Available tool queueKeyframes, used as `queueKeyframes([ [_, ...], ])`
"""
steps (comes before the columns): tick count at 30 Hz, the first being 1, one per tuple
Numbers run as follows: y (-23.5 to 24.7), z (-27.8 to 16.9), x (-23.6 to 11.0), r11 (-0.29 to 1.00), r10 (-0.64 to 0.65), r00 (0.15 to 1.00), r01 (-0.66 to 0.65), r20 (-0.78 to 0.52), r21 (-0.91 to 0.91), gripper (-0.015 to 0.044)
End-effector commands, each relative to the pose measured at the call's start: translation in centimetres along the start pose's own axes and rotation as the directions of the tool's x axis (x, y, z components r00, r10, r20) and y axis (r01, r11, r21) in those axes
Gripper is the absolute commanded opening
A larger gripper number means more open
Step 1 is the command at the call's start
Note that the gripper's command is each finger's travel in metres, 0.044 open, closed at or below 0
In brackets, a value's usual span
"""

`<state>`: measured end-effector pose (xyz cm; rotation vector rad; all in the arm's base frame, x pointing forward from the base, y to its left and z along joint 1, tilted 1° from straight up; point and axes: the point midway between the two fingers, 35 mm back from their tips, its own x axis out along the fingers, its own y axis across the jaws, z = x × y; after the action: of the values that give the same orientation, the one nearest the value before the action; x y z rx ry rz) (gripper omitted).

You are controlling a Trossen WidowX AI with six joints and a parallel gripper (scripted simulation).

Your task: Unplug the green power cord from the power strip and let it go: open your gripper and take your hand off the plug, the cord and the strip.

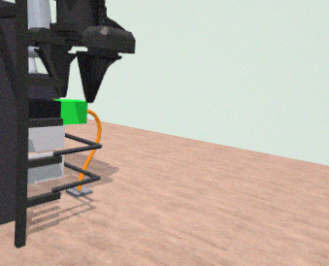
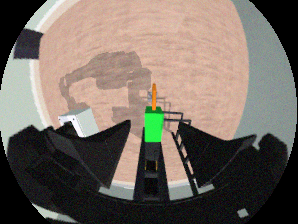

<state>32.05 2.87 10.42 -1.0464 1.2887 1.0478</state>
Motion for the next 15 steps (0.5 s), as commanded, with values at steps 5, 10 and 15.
queueKeyframes([
  [5, 0.0, 5.2, -1.1, 1.0, -0.001, 1.0, 0.001, 0.006, -0.003, 0.044],
  [10, 0.0, 5.9, -1.3, 1.0, -0.001, 1.0, 0.001, 0.007, -0.003, 0.044],
  [15, 0.0, 5.9, -1.3, 1.0, -0.001, 1.0, 0.001, 0.007, -0.003, 0.044],
])
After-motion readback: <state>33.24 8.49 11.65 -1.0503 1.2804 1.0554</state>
